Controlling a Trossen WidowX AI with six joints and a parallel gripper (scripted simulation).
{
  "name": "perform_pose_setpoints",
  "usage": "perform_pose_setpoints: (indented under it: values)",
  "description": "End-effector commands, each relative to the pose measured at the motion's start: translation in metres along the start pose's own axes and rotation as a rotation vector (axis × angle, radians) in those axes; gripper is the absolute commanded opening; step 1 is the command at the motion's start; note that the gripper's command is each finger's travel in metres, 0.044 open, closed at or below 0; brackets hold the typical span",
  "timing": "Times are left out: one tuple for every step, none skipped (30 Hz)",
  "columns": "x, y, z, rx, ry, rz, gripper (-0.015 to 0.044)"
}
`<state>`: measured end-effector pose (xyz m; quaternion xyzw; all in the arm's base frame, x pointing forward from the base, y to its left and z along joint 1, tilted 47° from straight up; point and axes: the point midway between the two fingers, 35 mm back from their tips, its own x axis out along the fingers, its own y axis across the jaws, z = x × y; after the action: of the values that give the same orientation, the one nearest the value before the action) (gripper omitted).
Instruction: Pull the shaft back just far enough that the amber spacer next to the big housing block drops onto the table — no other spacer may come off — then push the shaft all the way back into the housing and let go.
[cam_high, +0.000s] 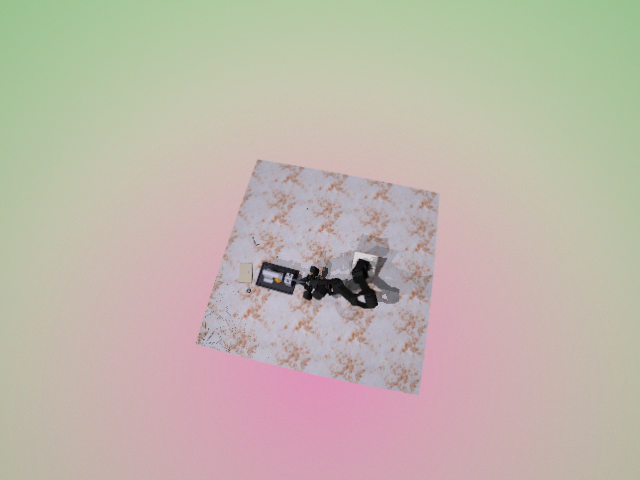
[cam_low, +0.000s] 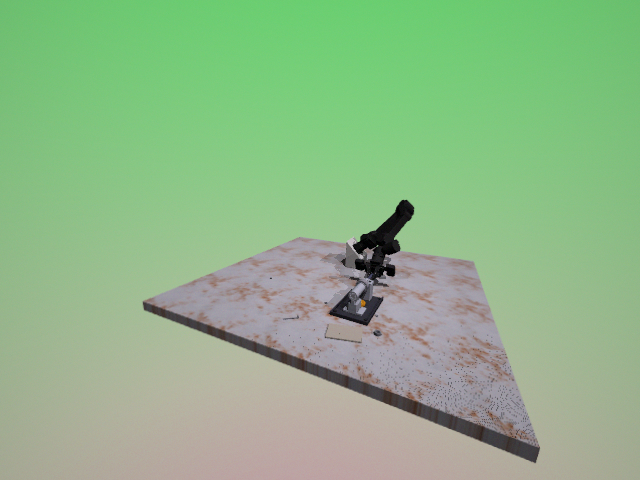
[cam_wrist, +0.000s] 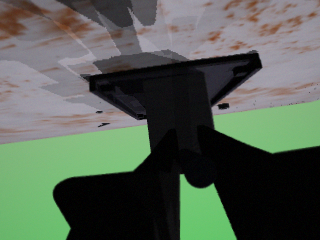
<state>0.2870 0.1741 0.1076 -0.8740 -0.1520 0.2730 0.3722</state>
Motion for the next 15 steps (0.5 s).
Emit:
perform_pose_setpoints:
  values:
    - [0.0029, -0.0007, -0.0047, 0.001, 0.012, 0.004, 0.0]
    - [0.003, -0.0007, -0.0048, 0.001, 0.012, 0.004, 0.0]
    - [0.0031, -0.0007, -0.0048, 0.001, 0.012, 0.004, 0.0]
    - [0.0032, -0.0007, -0.0049, 0.001, 0.012, 0.004, 0.0]
    - [0.0032, -0.0008, -0.005, 0.001, 0.012, 0.004, 0.0]
    - [0.0033, -0.0008, -0.005, 0.001, 0.012, 0.004, 0.0]
    - [0.0033, -0.0008, -0.005, 0.001, 0.012, 0.004, 0.0]
    - [0.0034, -0.0008, -0.0051, 0.001, 0.012, 0.004, 0.0]
    - [0.0035, -0.0008, -0.0051, 0.001, 0.012, 0.004, 0.0]
    - [0.0036, -0.0008, -0.0052, 0.001, 0.012, 0.003, 0.0]
    - [0.0037, -0.0008, -0.0053, 0.001, 0.012, 0.003, 0.0]
    - [0.0038, -0.0008, -0.0054, 0.001, 0.012, 0.003, 0.0]
    - [0.0039, -0.0008, -0.0054, 0.001, 0.012, 0.003, 0.0]
    - [0.004, -0.0008, -0.0055, 0.001, 0.012, 0.003, 0.0]
    - [0.0041, -0.0008, -0.0055, 0.001, 0.012, 0.003, 0.0]
